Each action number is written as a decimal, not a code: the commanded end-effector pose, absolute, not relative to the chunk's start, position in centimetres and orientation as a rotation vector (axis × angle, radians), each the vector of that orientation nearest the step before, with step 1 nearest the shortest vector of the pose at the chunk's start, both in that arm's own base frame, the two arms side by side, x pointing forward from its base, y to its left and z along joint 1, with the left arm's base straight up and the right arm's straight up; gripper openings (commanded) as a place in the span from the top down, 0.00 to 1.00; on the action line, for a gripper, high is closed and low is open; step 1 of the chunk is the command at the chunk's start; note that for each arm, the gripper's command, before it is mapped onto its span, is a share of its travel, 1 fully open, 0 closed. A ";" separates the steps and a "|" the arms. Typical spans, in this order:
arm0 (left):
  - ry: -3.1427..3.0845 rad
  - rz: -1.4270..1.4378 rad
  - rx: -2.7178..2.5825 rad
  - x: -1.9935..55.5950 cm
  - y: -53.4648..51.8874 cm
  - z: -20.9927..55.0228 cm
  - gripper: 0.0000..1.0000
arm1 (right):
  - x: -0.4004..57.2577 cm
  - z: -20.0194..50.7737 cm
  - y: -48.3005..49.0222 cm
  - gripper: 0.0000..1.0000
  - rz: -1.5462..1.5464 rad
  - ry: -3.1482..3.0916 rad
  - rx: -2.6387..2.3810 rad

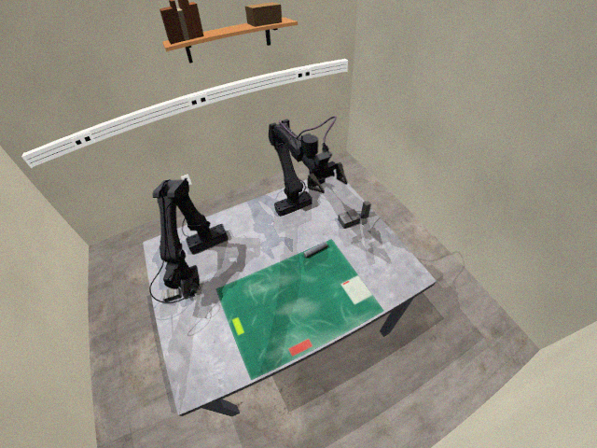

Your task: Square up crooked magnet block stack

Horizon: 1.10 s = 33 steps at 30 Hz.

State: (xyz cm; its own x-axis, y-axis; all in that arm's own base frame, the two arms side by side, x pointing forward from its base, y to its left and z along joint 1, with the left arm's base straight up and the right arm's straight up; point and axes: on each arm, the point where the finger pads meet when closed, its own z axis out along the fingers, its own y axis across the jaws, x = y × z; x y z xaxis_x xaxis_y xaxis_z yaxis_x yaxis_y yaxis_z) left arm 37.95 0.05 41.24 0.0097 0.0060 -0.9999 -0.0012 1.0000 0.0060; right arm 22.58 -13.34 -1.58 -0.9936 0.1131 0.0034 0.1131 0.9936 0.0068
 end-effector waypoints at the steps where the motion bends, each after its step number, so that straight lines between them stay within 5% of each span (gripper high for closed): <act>1: 1.471 0.002 0.008 37.1 0.0 44.9 0.00 | 24.7 0.4 -15.2 0.51 0.090 -3.219 -0.199; 33: 1.471 0.002 0.008 37.1 0.0 44.9 0.00 | 24.7 0.4 -15.2 0.53 0.090 -3.219 -0.199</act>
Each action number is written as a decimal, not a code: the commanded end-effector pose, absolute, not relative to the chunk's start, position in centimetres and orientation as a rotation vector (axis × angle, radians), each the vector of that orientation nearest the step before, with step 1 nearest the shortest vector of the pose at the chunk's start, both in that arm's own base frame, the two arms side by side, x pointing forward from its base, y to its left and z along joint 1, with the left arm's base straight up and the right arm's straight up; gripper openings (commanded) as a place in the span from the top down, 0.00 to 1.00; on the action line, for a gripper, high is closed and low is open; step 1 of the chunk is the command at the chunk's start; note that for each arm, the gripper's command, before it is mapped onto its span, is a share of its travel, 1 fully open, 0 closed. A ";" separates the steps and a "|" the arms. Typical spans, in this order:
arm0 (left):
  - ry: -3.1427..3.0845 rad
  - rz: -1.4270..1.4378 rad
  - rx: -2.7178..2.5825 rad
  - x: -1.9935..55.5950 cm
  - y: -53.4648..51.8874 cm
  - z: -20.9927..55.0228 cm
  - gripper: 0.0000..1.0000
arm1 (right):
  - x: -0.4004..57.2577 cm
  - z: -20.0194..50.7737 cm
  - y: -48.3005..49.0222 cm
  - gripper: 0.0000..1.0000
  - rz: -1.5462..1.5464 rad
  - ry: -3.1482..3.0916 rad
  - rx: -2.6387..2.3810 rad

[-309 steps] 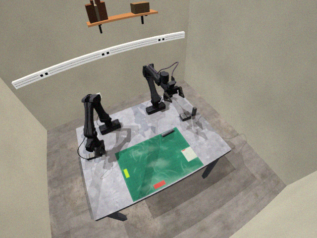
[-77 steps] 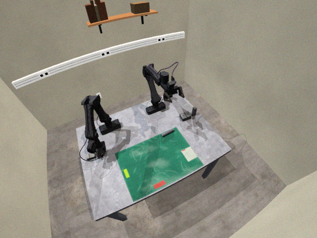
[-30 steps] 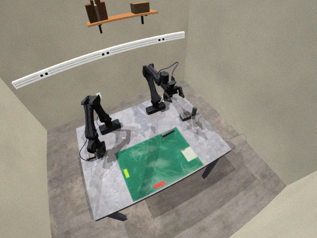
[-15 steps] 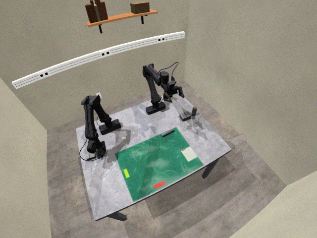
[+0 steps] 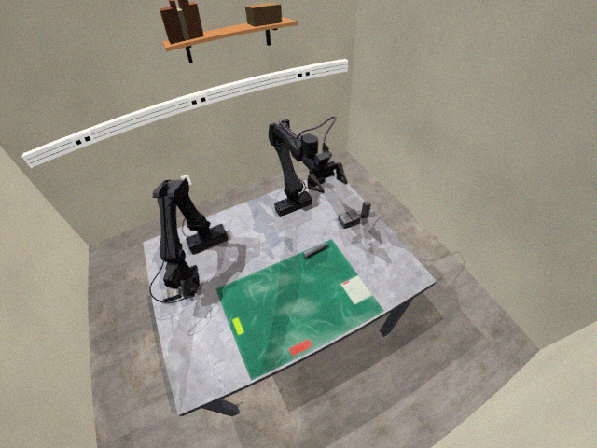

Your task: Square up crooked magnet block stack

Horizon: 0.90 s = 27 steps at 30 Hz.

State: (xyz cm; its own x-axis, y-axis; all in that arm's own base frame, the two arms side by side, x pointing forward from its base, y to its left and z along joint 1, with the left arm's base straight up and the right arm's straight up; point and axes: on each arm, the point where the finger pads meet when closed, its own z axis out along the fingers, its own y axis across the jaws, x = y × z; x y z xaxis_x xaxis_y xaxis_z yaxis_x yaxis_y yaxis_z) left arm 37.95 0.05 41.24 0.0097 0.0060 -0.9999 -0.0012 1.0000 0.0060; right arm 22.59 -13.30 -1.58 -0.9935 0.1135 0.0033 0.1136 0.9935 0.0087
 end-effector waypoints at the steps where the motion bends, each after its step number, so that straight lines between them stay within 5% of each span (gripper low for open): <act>1: 1.471 0.002 0.008 37.1 0.0 44.9 0.00 | 24.7 0.4 -15.2 0.53 0.090 -3.219 -0.199; 26: 1.471 0.002 0.008 37.1 0.0 44.9 0.00 | 24.7 0.4 -15.2 0.53 0.090 -3.219 -0.199; 27: 1.471 0.002 0.008 37.1 0.0 44.9 0.00 | 24.7 0.4 -15.2 0.20 0.090 -3.219 -0.199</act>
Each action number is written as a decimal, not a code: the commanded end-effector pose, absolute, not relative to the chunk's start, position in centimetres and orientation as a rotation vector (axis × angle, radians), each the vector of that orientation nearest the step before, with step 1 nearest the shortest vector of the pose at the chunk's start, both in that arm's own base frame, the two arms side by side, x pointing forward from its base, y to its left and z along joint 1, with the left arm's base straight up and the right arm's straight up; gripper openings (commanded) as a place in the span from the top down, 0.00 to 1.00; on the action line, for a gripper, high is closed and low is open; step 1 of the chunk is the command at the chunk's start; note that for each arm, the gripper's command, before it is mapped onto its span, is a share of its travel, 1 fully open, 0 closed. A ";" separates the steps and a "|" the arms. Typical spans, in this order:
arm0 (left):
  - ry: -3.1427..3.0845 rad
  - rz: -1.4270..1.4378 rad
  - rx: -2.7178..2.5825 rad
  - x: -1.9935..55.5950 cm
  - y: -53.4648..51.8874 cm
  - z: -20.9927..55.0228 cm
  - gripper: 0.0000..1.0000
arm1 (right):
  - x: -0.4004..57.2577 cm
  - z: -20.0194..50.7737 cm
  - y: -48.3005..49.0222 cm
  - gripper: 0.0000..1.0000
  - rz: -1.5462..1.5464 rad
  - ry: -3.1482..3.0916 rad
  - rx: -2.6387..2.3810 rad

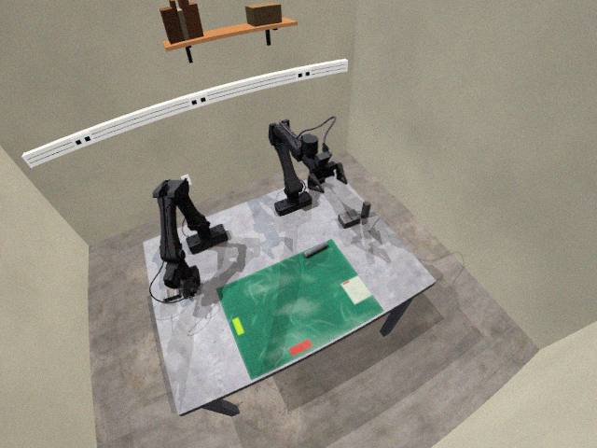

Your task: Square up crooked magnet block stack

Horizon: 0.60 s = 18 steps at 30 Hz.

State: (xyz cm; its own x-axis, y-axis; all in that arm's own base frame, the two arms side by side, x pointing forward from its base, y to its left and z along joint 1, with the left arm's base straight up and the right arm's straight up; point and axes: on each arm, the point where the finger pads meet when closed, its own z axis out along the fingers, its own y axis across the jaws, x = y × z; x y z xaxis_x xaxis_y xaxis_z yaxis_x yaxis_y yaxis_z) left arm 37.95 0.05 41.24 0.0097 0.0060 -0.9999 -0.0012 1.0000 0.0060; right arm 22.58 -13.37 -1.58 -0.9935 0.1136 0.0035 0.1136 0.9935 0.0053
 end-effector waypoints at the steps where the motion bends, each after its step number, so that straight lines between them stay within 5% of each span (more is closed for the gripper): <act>1: 1.471 0.002 0.008 37.1 0.0 44.9 0.00 | 24.7 0.4 -15.2 0.20 0.090 -3.219 -0.199; 18: 1.471 0.002 0.008 37.1 0.0 44.9 0.00 | 23.1 -3.0 -14.4 0.20 0.043 -3.166 -0.186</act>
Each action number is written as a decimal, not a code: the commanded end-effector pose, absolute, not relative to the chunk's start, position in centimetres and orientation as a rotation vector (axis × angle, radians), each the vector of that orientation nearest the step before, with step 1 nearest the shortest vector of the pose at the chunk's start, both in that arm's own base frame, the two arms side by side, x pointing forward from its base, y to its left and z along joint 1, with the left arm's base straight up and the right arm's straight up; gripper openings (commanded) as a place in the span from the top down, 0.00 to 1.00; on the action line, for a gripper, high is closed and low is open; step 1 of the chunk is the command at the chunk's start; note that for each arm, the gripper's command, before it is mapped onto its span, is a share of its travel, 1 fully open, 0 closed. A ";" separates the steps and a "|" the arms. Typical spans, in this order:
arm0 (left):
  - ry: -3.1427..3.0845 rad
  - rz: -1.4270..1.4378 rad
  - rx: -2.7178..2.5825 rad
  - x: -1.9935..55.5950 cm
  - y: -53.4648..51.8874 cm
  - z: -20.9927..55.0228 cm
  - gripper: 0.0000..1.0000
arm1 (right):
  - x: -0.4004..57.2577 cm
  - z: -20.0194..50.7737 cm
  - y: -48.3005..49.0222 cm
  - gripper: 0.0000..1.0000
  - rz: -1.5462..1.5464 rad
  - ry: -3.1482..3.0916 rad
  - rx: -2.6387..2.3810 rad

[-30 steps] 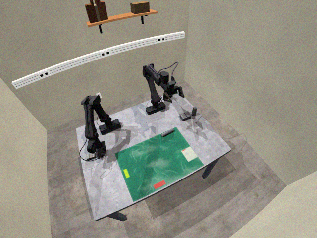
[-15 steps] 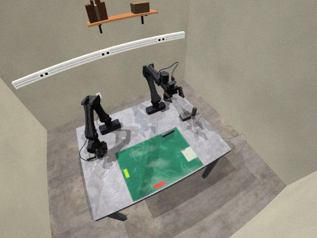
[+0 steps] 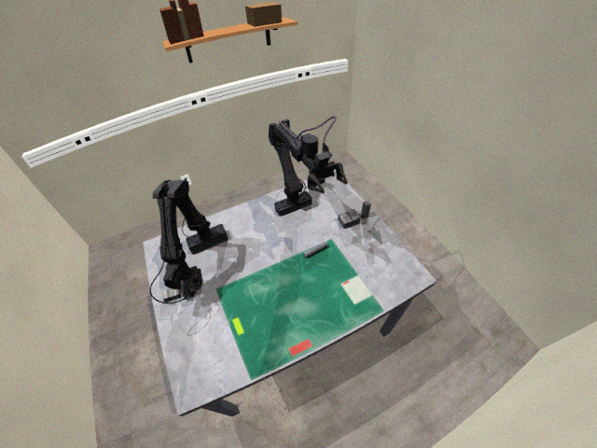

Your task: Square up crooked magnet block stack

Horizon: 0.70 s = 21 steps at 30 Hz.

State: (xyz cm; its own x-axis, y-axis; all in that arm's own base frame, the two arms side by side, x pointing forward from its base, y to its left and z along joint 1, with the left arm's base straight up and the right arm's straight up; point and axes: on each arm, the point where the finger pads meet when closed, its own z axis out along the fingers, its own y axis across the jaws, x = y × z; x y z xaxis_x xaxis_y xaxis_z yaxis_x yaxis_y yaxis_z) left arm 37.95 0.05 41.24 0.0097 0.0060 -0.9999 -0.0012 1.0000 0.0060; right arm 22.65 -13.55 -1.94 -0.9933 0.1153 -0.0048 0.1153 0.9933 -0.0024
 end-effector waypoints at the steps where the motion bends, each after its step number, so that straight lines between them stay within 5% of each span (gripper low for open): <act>1: 1.471 0.002 0.008 37.1 0.0 44.9 0.00 | 23.1 -3.3 -14.5 0.20 -0.043 3.104 0.184; 10: 1.471 0.002 0.008 37.1 0.0 44.9 0.00 | 24.3 -1.3 -14.6 0.20 -0.066 3.070 0.180; 11: 1.471 0.002 0.008 37.1 0.0 44.9 0.00 | 25.0 -0.7 -14.9 0.50 -0.086 3.048 0.170; 21: 1.471 0.002 0.008 37.1 0.0 44.9 0.00 | 25.1 -0.7 -14.7 0.50 -0.062 3.041 0.168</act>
